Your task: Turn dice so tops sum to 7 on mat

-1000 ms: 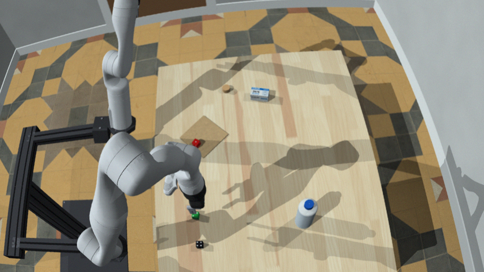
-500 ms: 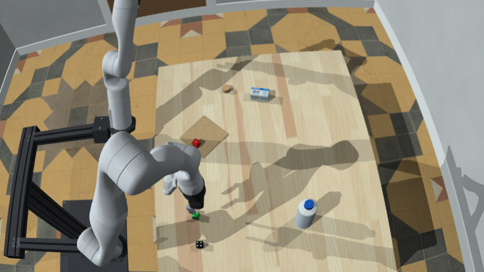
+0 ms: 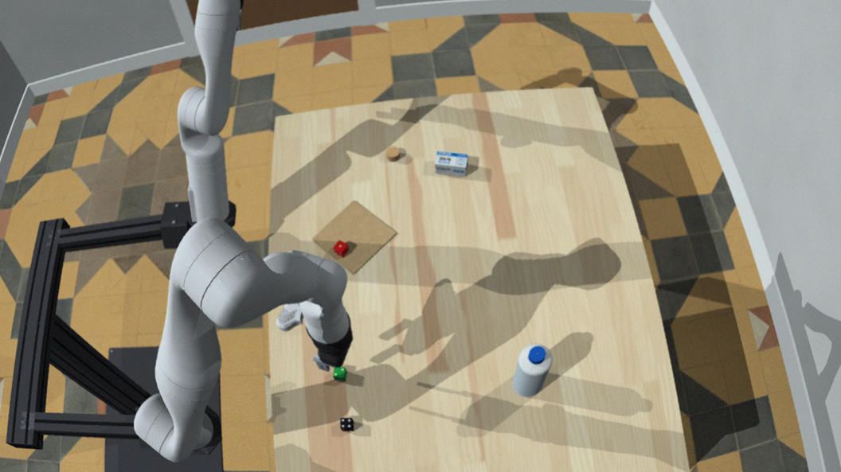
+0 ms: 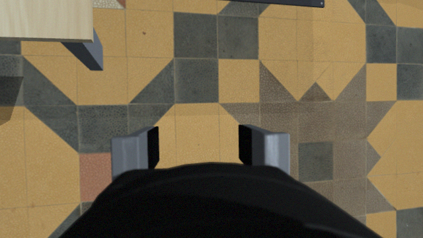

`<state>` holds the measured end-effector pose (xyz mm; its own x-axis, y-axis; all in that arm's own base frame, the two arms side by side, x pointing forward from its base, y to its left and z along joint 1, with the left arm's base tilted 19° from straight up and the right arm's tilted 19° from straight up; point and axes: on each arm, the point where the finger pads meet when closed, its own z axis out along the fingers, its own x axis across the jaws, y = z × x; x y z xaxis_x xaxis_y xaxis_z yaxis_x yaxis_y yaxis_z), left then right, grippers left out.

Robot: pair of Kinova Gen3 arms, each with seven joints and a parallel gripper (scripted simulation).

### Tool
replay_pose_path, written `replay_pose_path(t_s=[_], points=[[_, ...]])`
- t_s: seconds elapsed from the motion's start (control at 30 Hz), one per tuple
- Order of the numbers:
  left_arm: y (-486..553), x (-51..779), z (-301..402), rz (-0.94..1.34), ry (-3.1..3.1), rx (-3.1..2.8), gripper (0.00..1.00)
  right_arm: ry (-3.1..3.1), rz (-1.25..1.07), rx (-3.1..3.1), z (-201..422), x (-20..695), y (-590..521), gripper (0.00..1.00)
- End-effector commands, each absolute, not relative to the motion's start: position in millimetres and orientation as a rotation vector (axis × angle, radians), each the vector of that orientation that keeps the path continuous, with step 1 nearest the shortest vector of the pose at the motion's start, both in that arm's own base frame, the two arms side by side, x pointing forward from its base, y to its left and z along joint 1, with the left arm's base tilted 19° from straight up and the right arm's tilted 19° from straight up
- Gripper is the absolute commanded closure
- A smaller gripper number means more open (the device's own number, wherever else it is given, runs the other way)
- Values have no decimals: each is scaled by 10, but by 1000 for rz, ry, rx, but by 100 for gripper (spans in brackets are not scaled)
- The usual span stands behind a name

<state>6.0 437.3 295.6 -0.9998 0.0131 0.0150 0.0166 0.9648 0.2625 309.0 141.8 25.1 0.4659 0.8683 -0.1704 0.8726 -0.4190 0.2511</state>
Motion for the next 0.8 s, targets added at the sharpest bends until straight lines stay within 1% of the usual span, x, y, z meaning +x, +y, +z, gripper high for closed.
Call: replay_pose_path(t_s=[0.0, 0.13, 0.63, 0.77], points=[[4375, 57, 2964, -417, -3101, -23, 0, 1331, 7, 2501, 209, 3062, 1427, 0], [4375, 57, 2964, -417, -3101, -23, 0, 1221, 23, 2559, 180, 3048, 1428, 0], [4375, 57, 2964, -417, -3101, -23, 0, 309, 183, 2834, 44, 3088, 1382, 0], [4375, 57, 2964, -417, -3101, -23, 0, 210, 204, 2846, 39, 3106, 1370, 0]])
